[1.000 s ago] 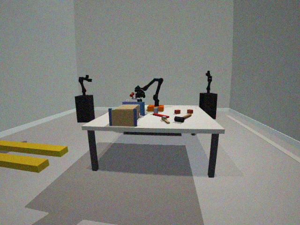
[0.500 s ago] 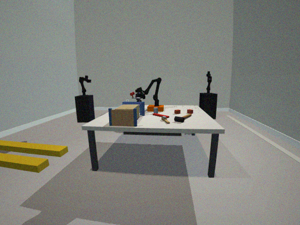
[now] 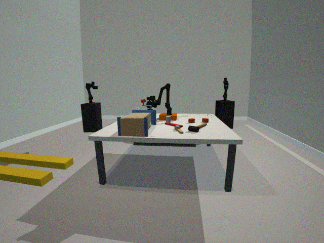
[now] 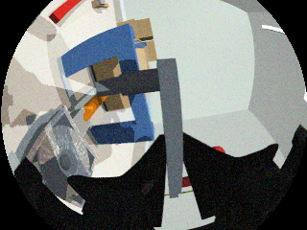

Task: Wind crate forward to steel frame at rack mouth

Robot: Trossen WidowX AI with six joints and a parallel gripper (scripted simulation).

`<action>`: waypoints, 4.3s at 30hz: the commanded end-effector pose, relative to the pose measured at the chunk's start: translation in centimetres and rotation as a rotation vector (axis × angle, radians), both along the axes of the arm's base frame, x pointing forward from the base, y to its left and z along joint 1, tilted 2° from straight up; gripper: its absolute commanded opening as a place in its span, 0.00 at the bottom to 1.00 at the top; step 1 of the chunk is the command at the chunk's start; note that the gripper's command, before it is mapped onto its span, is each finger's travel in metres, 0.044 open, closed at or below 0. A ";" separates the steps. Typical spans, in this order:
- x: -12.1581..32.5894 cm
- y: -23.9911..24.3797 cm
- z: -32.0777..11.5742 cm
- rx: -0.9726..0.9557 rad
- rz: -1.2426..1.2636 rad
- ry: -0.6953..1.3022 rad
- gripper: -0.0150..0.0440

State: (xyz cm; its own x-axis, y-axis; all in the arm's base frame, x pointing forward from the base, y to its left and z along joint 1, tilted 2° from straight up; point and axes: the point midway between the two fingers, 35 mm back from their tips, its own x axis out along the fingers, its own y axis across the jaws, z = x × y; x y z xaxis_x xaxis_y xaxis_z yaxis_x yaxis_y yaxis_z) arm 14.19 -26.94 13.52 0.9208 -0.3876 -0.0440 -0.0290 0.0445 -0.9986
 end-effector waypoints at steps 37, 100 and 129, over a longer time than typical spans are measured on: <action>-4.5 -3.9 -1.8 0.002 -0.007 0.004 0.25; -4.8 -4.1 -2.8 -0.049 -0.013 0.001 0.25; -4.8 -4.1 -3.2 -0.048 -0.012 0.001 0.25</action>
